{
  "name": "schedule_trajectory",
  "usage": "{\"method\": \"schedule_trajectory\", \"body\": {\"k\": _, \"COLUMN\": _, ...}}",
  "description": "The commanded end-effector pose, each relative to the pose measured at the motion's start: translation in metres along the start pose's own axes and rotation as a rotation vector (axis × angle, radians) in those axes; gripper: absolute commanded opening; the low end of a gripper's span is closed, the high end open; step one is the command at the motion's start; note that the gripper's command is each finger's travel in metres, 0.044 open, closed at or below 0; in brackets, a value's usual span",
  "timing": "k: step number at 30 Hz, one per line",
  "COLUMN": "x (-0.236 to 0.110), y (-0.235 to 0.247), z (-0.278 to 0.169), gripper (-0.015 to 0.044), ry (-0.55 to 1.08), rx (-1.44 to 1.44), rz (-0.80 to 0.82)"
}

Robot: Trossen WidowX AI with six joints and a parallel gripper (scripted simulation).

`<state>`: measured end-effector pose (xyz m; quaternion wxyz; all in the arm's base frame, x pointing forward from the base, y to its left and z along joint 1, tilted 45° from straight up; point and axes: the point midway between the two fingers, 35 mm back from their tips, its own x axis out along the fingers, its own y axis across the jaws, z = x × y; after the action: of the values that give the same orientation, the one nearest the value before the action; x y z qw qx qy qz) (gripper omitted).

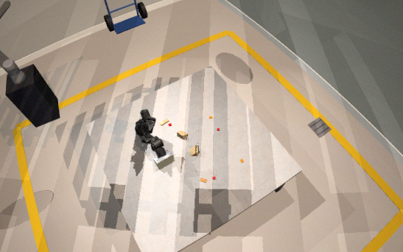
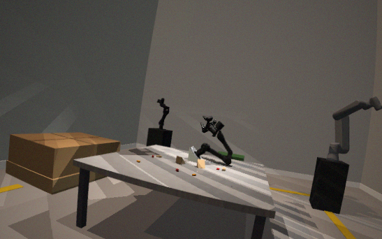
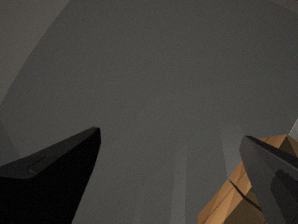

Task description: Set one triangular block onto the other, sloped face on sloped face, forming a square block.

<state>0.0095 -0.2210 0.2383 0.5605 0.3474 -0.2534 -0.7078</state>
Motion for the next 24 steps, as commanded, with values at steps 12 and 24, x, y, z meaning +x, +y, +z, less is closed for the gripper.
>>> {"method": "schedule_trajectory", "body": {"k": 12, "x": 0.014, "y": 0.012, "z": -0.126, "gripper": 0.044, "ry": 0.688, "rx": -0.69, "rz": -0.015}}
{"method": "schedule_trajectory", "body": {"k": 24, "x": -0.039, "y": -0.013, "z": -0.253, "gripper": 0.044, "ry": 1.523, "rx": -1.281, "rz": 0.175}}
